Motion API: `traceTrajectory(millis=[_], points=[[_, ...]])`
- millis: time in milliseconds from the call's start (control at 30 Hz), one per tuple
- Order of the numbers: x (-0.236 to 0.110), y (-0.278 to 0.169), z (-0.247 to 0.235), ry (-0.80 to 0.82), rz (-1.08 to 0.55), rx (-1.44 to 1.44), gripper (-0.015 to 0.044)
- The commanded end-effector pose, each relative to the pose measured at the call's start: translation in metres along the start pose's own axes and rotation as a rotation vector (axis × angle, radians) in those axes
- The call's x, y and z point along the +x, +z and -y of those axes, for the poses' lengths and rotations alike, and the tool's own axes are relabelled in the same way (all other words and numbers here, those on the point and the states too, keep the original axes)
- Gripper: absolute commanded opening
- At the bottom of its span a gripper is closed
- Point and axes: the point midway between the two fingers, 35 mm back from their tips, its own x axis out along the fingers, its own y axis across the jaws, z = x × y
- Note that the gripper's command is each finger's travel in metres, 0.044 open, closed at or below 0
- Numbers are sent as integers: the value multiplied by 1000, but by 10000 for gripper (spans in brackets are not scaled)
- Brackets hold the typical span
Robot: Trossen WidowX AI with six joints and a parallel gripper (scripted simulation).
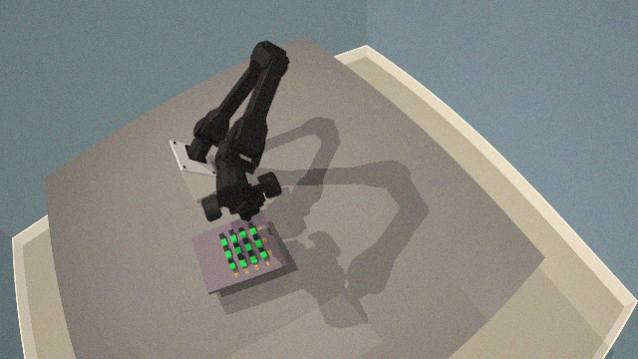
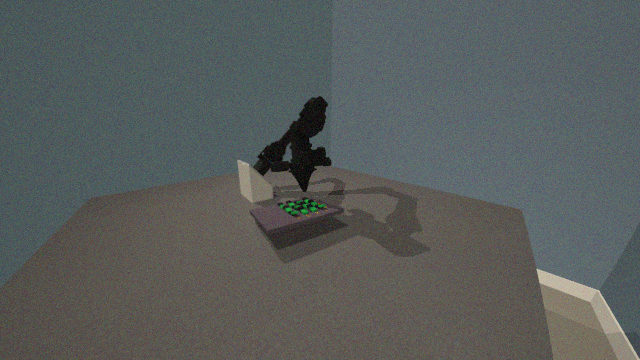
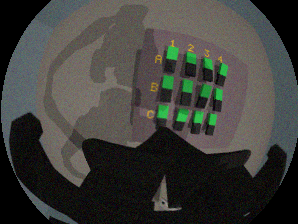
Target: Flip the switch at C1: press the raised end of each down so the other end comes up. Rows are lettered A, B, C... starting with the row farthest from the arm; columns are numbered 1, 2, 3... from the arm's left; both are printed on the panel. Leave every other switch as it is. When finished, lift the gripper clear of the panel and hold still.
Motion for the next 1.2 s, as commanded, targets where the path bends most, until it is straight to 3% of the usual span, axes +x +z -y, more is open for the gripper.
traceTrajectory(millis=[0,1167], points=[[6,-3,0,6,-7,8,0],[20,-3,-1,6,-7,8,0]])
